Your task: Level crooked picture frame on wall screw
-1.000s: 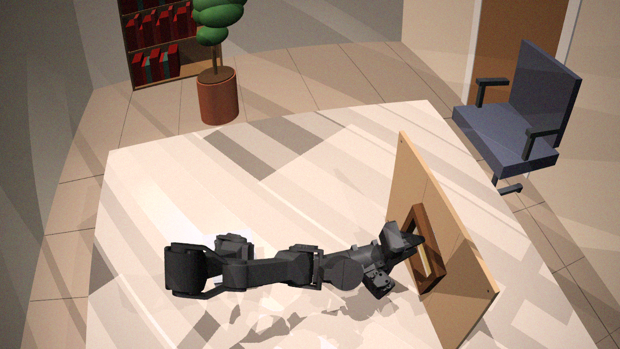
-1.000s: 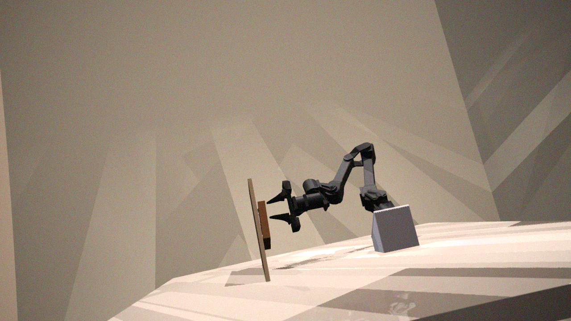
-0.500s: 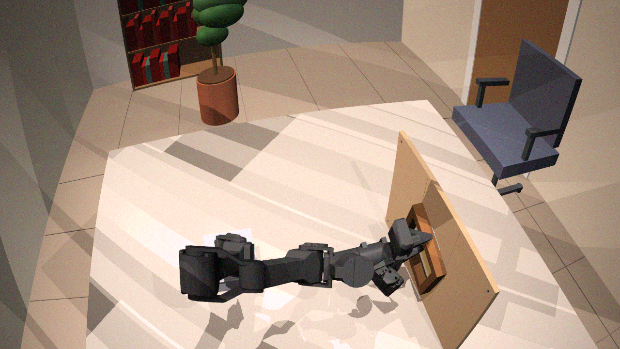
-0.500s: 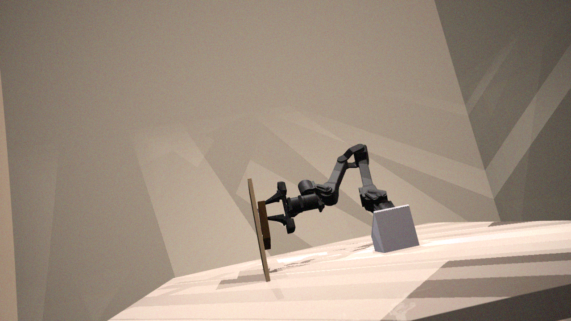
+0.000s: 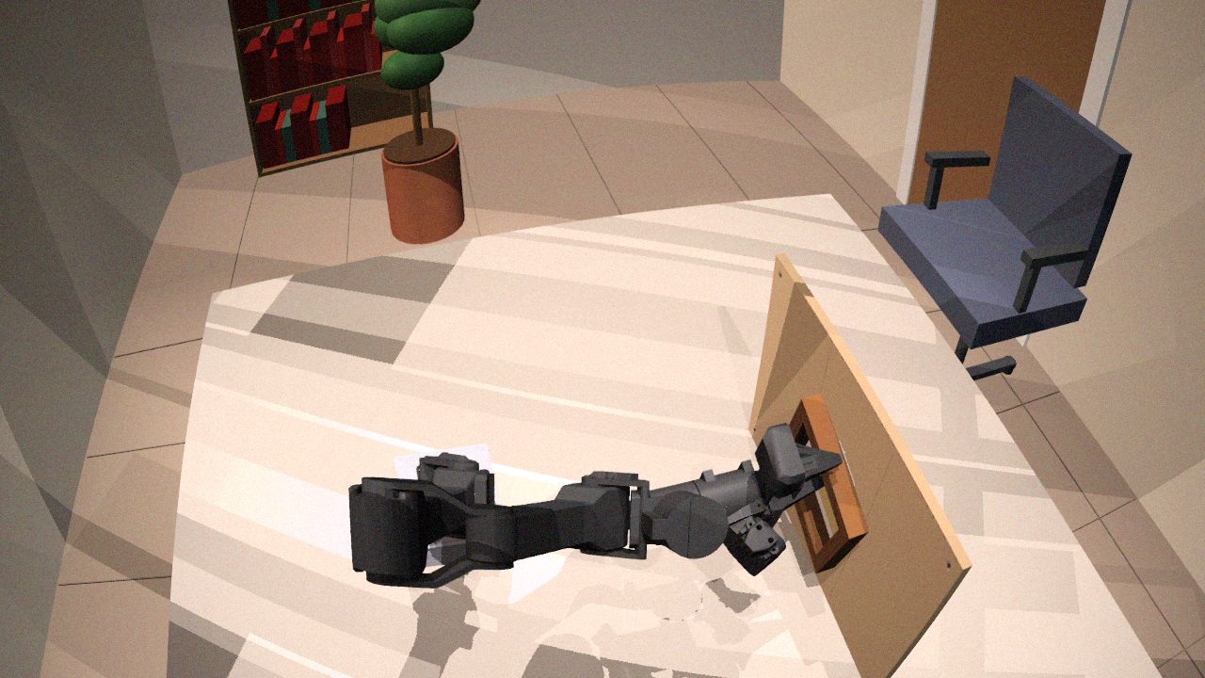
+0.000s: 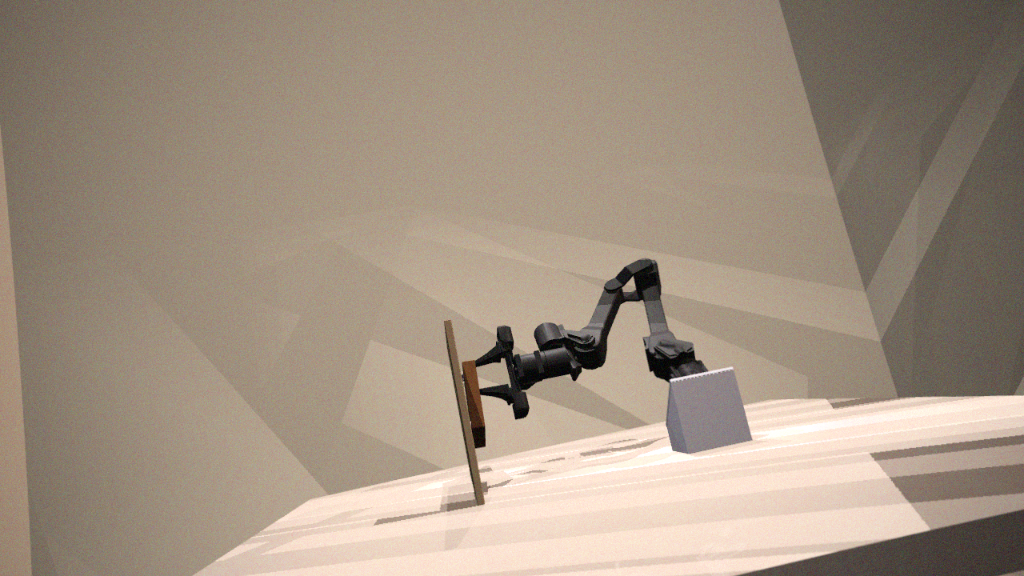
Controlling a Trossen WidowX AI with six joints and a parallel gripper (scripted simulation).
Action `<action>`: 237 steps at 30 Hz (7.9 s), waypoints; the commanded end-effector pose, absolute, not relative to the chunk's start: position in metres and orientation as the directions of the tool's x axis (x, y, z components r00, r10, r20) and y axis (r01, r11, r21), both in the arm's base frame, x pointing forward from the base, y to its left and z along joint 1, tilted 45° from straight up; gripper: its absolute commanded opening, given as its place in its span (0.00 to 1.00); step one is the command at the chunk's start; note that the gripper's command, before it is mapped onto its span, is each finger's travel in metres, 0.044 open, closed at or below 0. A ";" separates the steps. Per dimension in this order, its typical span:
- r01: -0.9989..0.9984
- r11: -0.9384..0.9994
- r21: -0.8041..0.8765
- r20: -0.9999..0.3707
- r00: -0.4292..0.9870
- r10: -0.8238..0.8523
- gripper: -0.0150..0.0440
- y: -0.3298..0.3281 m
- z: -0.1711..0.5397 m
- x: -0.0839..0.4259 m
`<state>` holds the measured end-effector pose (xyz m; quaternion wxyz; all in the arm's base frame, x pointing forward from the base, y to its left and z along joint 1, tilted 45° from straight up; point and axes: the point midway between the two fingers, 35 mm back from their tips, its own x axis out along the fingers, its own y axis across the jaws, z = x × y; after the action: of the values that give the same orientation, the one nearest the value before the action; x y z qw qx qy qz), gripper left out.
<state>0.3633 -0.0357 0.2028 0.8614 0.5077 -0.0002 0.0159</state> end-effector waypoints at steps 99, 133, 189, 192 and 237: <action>-0.026 0.488 0.873 0.018 1.000 0.022 0.25 -0.031 0.209 0.363; -0.026 0.487 0.873 0.018 1.000 0.022 0.25 -0.027 0.204 0.363; -0.023 0.631 0.775 0.016 1.000 0.017 0.25 -0.028 0.200 0.364; -0.023 0.643 0.765 0.016 1.000 0.017 0.25 -0.028 0.200 0.364; -0.023 0.548 0.836 0.013 1.000 0.021 0.69 -0.034 0.204 0.285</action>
<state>0.3027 -0.0339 0.2126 0.8923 0.4511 -0.0079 0.0148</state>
